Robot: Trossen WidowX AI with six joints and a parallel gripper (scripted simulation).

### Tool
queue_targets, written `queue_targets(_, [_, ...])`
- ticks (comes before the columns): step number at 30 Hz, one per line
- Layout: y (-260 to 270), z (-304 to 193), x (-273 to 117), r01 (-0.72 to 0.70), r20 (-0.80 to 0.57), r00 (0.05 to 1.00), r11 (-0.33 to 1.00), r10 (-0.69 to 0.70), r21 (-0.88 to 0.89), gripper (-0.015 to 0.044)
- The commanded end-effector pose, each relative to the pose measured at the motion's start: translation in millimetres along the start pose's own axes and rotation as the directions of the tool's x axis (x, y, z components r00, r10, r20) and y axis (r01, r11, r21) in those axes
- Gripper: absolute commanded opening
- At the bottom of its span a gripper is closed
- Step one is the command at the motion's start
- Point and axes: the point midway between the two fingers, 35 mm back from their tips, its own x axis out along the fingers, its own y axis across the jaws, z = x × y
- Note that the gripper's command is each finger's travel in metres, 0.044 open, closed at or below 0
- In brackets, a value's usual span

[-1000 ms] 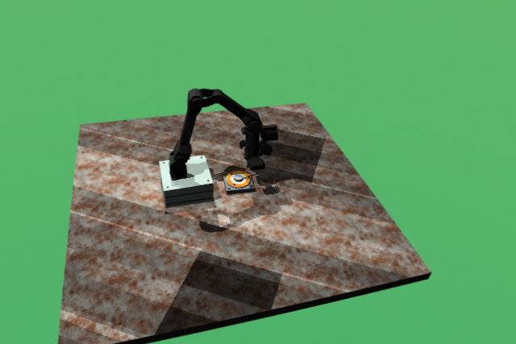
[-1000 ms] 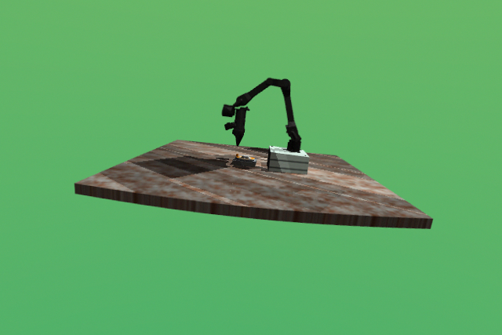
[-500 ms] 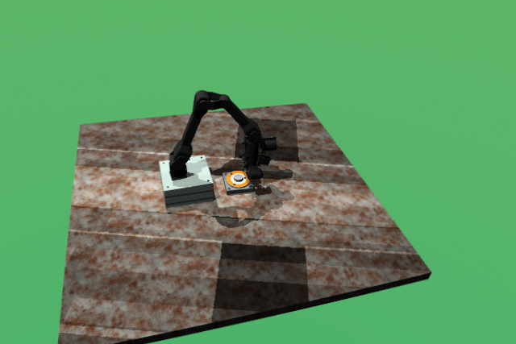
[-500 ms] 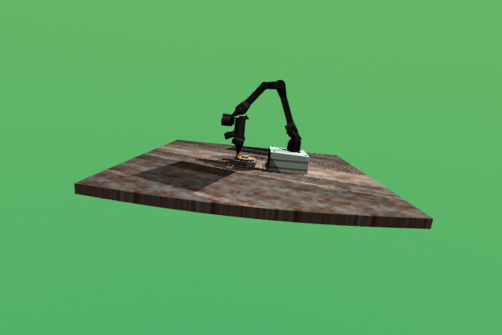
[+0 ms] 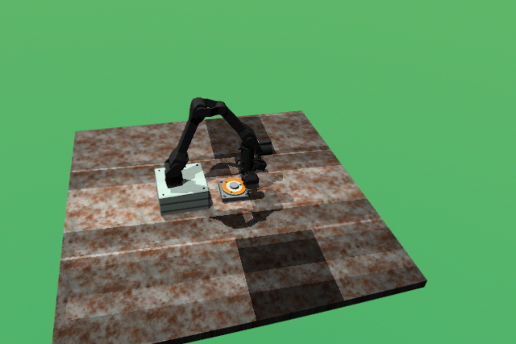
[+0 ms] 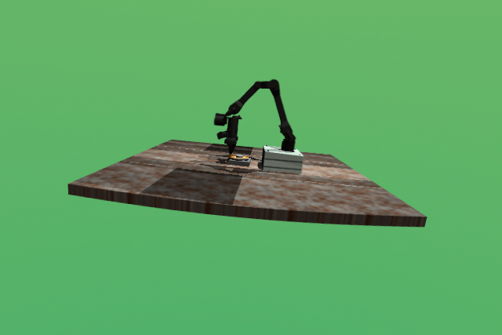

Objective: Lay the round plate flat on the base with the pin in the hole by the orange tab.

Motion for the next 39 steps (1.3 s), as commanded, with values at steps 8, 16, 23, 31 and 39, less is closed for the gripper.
queue_targets(8, [17.5, -1.3, 0.4, -0.003, 0.002, 1.000, 1.000, 0.003, 0.002, 0.0000])
queue_targets(16, [28.6, -6.1, -0.5, -0.004, 0.002, 1.000, 1.000, 0.004, 0.002, 0.0000])
queue_targets(23, [37.7, -11.6, -1.2, -0.005, 0.002, 1.000, 1.000, 0.005, 0.002, 0.0000])
queue_targets(31, [47.0, -20.6, -2.3, -0.006, 0.001, 1.000, 1.000, 0.006, 0.002, 0.0000])
queue_targets(39, [52.2, -27.9, -3.2, -0.007, 0.000, 1.000, 1.000, 0.007, 0.002, 0.0000])
